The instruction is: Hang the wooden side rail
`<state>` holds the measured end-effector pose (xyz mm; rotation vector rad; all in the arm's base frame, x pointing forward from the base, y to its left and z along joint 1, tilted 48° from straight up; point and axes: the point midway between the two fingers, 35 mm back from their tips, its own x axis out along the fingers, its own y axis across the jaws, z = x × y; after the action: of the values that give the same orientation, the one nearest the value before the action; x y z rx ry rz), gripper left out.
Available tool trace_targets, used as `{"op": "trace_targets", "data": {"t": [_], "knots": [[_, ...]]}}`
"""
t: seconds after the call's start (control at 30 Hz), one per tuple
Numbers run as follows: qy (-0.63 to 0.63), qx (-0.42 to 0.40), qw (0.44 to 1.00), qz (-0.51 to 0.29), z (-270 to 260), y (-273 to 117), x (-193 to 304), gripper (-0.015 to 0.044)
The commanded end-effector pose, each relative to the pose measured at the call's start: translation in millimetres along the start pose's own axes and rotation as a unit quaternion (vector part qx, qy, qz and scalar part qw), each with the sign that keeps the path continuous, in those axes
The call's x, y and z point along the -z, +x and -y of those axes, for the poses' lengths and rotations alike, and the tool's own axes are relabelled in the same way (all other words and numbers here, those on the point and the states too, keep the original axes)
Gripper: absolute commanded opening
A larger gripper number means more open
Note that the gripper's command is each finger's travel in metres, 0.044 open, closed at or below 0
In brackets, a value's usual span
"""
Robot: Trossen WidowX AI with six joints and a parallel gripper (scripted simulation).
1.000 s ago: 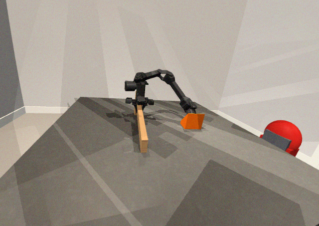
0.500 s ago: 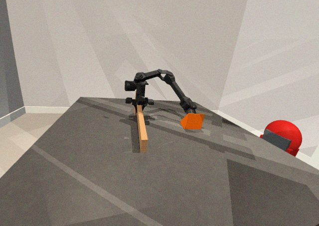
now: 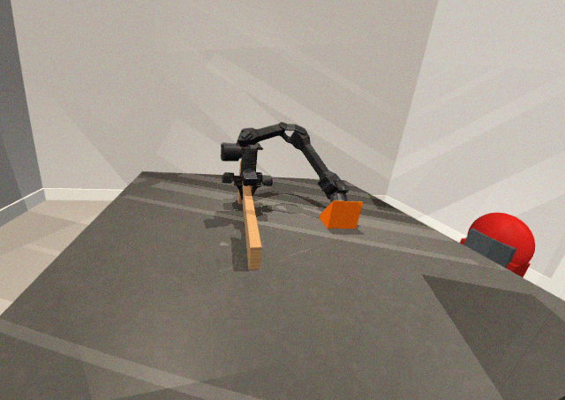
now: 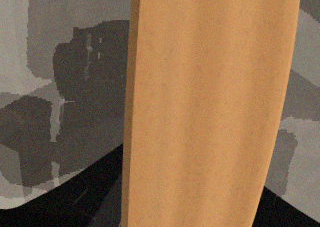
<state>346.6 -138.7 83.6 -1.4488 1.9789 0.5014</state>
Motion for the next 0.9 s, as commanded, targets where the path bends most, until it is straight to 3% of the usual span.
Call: {"op": "trace_targets", "data": {"t": [0.0, 0.87], "knots": [[0.002, 0.007, 1.000, -0.001, 3.4, -3.9, 2.4, 0.0000], [0.002, 0.007, 1.000, -0.001, 3.9, -0.9, 3.1, 0.0000]]}}
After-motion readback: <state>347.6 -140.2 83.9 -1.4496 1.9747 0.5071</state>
